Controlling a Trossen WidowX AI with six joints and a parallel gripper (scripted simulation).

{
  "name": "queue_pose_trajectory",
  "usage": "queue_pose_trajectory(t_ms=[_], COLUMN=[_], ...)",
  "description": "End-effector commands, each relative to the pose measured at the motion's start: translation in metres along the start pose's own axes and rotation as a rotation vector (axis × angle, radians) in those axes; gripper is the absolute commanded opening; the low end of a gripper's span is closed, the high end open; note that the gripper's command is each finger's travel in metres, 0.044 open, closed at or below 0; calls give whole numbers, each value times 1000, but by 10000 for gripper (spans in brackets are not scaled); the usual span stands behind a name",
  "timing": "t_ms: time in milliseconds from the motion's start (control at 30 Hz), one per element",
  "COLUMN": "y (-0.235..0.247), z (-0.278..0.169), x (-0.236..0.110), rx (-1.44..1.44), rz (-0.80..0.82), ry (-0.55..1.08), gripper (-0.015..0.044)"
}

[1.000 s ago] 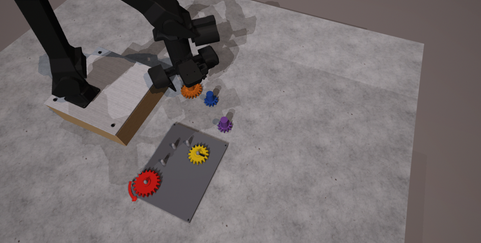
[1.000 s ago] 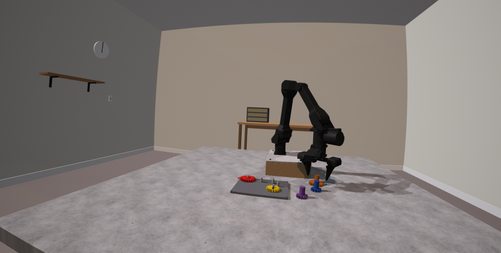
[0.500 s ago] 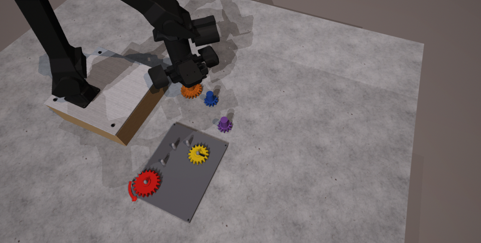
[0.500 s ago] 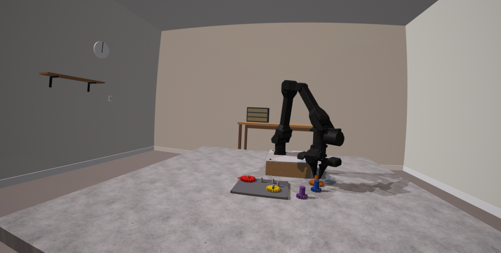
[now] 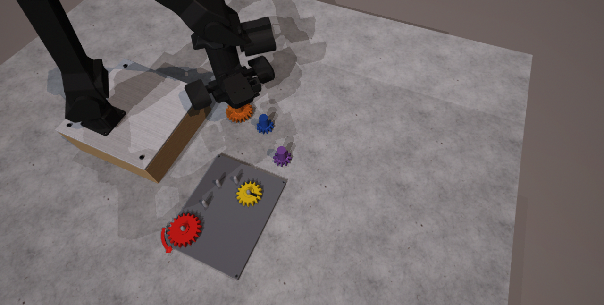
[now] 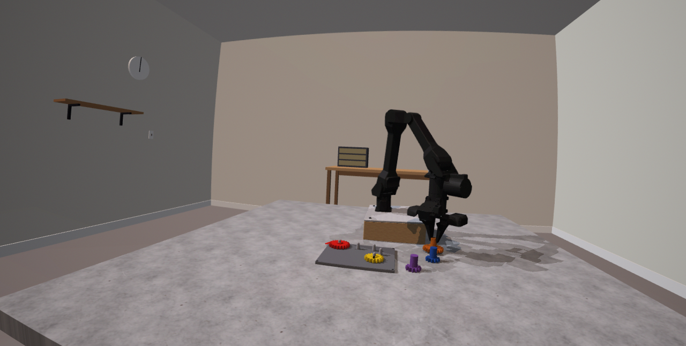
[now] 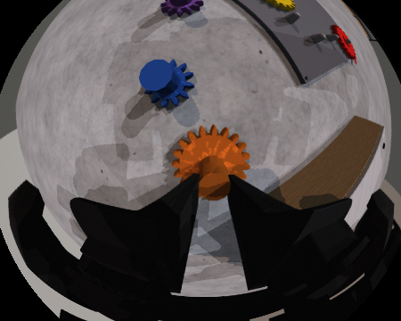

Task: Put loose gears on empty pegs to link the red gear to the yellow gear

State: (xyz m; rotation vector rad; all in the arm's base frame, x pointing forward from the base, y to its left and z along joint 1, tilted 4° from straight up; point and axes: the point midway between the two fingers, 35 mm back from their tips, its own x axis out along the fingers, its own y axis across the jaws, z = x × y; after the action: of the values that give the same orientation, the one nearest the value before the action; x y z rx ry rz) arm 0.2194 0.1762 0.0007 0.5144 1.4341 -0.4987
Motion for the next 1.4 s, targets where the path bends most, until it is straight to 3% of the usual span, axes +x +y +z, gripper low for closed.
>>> queue_pose_trajectory(t_ms=[0,1367], y=[4,-6], z=[2,6], x=[-10,-134], rx=[-5,3], rz=[9,10], ry=[-9,-8], gripper=[0,0])
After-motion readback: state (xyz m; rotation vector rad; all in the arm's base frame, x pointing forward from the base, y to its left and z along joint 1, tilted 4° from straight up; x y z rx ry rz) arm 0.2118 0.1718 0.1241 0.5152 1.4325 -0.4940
